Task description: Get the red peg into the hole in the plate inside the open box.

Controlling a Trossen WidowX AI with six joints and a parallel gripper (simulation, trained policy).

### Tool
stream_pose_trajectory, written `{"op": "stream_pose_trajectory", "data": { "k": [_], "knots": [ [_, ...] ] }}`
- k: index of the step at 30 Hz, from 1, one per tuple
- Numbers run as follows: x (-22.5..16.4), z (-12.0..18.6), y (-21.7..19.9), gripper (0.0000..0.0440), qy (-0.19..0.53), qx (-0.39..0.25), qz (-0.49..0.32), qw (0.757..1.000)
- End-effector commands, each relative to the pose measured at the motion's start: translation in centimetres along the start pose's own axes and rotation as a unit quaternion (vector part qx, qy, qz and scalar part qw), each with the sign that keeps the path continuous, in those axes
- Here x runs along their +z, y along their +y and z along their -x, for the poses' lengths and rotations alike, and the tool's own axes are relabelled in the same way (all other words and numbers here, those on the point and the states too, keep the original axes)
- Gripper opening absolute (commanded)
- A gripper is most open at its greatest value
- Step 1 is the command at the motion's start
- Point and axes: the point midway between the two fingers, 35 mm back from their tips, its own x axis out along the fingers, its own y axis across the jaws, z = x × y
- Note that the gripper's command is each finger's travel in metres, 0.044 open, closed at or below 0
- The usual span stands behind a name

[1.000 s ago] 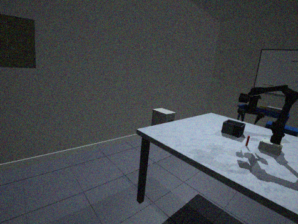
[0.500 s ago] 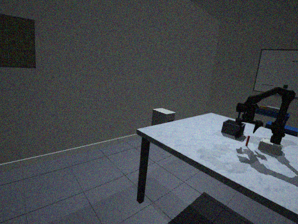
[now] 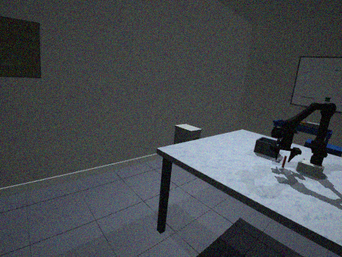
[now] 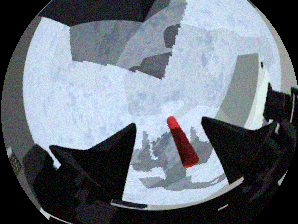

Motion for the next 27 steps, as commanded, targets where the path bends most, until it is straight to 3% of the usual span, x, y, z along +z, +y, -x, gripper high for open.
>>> {"op": "stream_pose_trajectory", "data": {
  "k": [1,13,27],
  "knots": [
    [-0.4,-0.7,-0.5,0.032,0.007,-0.008,-0.001,1.0],
    [-0.8,-0.6,-0.9,0.0006,0.049,-0.024,0.025,0.998],
    [2.2,3.8,-0.5,0.0,-0.009,0.021,0.09,0.996]
  ]
}}
